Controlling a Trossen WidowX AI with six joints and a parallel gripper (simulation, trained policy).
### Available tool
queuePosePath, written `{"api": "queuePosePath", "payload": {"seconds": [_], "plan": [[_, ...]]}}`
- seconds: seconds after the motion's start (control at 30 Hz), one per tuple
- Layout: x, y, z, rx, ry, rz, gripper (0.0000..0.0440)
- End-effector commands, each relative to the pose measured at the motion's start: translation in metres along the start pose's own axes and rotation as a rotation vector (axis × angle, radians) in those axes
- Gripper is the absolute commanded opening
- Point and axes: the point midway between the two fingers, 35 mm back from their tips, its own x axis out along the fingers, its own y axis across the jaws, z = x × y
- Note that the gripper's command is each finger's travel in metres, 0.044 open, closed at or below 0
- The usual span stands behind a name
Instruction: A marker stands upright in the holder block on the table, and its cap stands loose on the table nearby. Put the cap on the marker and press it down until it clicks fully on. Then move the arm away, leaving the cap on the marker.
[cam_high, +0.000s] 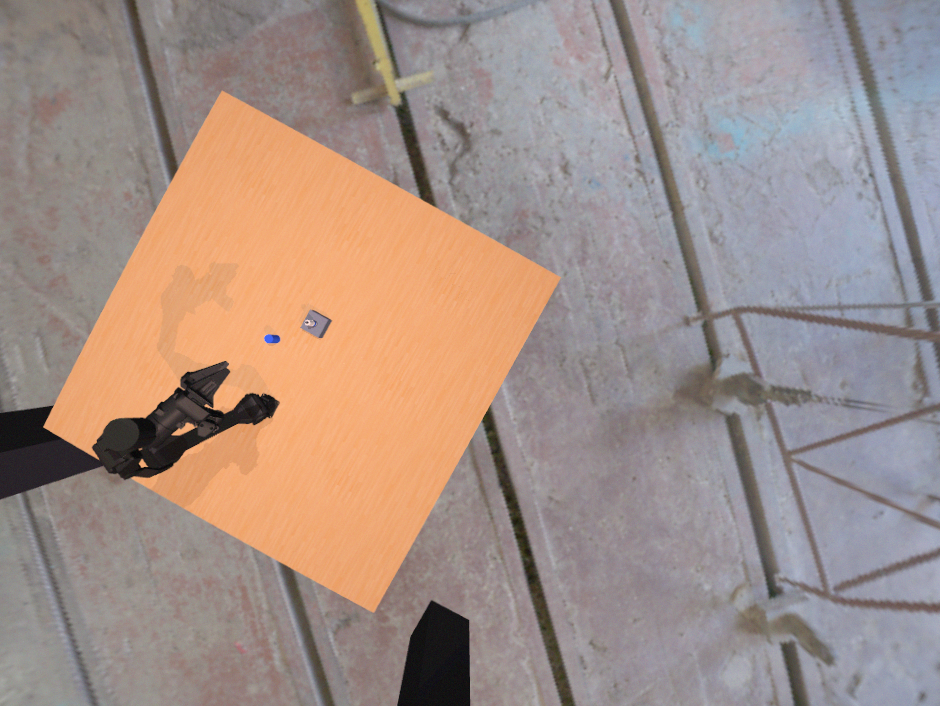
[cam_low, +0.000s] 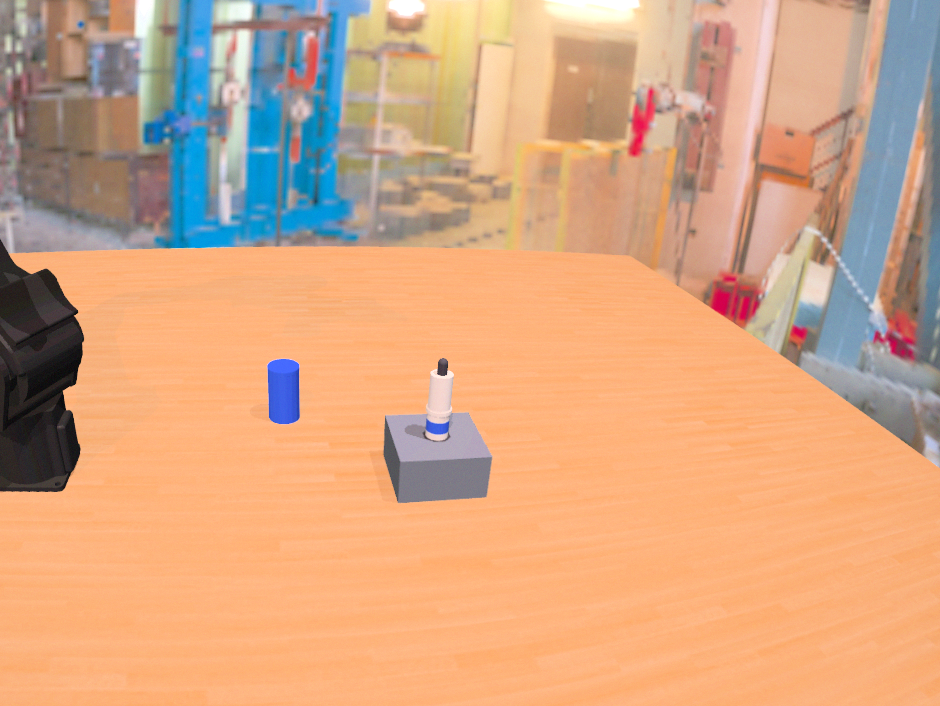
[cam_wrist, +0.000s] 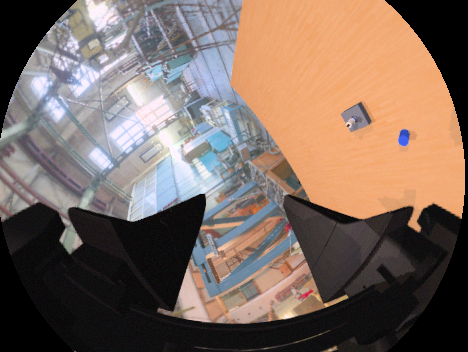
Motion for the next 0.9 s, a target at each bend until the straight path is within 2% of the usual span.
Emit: {"api": "queuePosePath", "payload": {"seconds": [0.0, 0.87], "plan": [[0.012, -0.008, 0.003, -0.005, -0.011, -0.054, 0.0317], [0.071, -0.063, 0.004, -0.038, -0.039, -0.366, 0.0319]]}}
